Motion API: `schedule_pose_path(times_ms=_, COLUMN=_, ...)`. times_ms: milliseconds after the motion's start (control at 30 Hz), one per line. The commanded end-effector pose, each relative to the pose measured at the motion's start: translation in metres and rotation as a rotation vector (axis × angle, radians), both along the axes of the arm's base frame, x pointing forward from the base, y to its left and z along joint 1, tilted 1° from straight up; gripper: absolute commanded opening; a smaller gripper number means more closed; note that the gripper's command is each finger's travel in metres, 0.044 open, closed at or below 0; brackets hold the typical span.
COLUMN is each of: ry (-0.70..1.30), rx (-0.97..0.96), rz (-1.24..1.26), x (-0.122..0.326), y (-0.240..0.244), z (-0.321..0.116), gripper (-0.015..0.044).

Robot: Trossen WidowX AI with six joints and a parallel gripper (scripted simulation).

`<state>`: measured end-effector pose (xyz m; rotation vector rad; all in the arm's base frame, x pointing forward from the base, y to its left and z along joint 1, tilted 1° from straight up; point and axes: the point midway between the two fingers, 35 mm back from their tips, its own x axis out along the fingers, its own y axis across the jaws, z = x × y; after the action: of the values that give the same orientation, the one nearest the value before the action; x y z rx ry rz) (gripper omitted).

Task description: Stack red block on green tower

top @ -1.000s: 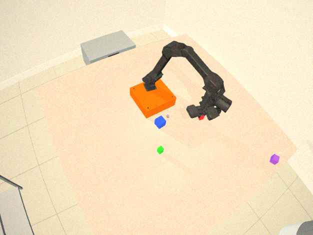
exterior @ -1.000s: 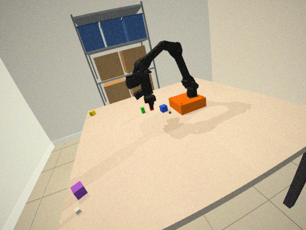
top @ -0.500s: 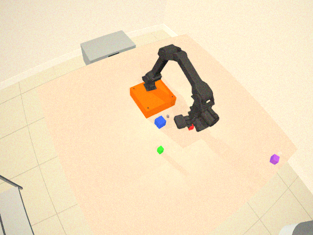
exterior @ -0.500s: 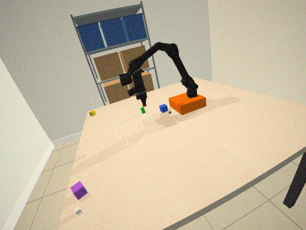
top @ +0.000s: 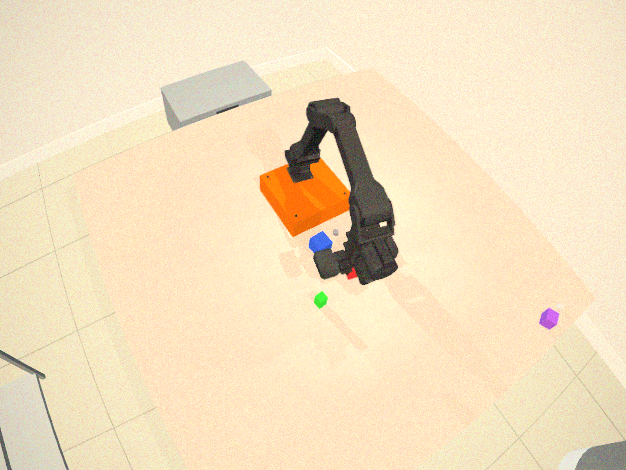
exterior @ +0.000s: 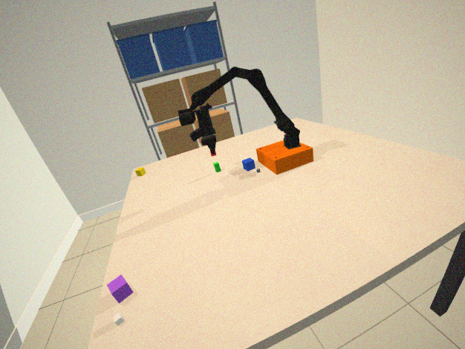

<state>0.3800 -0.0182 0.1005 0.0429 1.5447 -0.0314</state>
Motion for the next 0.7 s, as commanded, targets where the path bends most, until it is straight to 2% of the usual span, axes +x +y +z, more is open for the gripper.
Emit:
schedule_pose_path(times_ms=0, ry=-0.005, rx=-0.014, rz=0.016, x=0.004, y=-0.023, z=0.002, gripper=0.0)
schedule_pose_path(times_ms=267, ry=-0.002, rx=-0.029, rz=0.036, x=0.006, y=-0.071, z=0.002, gripper=0.0)
schedule_pose_path(times_ms=467, ry=-0.001, rx=-0.029, rz=0.037, x=0.001, y=-0.07, z=0.0, gripper=0.0)
schedule_pose_path(times_ms=667, ry=-0.001, rx=-0.029, rz=0.037, x=0.002, y=-0.071, z=-0.023, gripper=0.0)
